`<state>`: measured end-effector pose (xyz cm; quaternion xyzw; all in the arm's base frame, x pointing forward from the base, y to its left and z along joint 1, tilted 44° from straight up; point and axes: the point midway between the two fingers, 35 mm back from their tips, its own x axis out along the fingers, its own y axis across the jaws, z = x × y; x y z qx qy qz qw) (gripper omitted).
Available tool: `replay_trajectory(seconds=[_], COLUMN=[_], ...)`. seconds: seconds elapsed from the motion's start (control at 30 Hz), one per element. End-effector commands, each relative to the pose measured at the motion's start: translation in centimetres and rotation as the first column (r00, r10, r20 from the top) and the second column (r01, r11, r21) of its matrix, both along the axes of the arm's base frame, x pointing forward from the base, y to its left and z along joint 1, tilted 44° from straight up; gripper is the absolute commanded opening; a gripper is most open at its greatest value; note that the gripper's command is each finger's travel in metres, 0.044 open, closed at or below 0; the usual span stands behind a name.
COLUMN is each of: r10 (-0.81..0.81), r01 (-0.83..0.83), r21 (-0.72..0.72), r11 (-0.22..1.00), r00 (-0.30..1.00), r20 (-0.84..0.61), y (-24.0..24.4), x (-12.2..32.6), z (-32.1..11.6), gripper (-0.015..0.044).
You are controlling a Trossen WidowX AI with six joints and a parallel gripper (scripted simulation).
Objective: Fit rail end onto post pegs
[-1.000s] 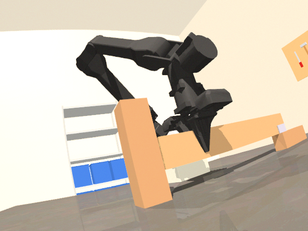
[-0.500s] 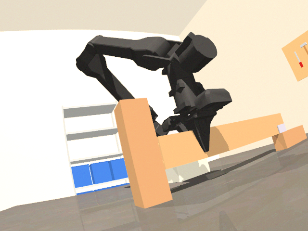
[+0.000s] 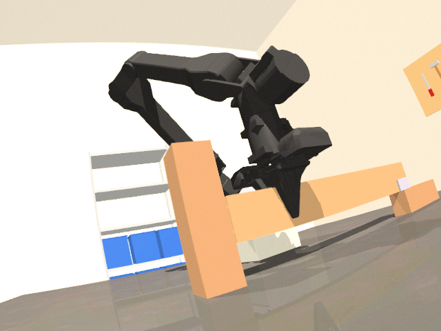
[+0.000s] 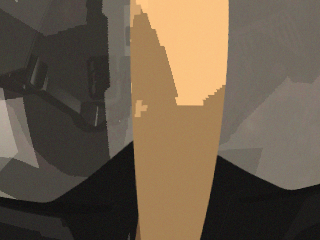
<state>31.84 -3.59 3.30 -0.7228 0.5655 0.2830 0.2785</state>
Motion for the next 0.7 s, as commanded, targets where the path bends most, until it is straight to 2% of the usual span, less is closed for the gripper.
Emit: replay_trajectory(seconds=[0.0, 0.67], r10=[0.001, 0.001], r01=[-0.001, -0.001], r21=[-0.008, -0.008], r11=[1.0, 1.0], r00=[1.0, 1.0], r20=[0.002, 0.002], y=[-0.21, 0.3], x=[0.21, 0.22], z=[0.21, -0.12], gripper=[0.0, 0.0])
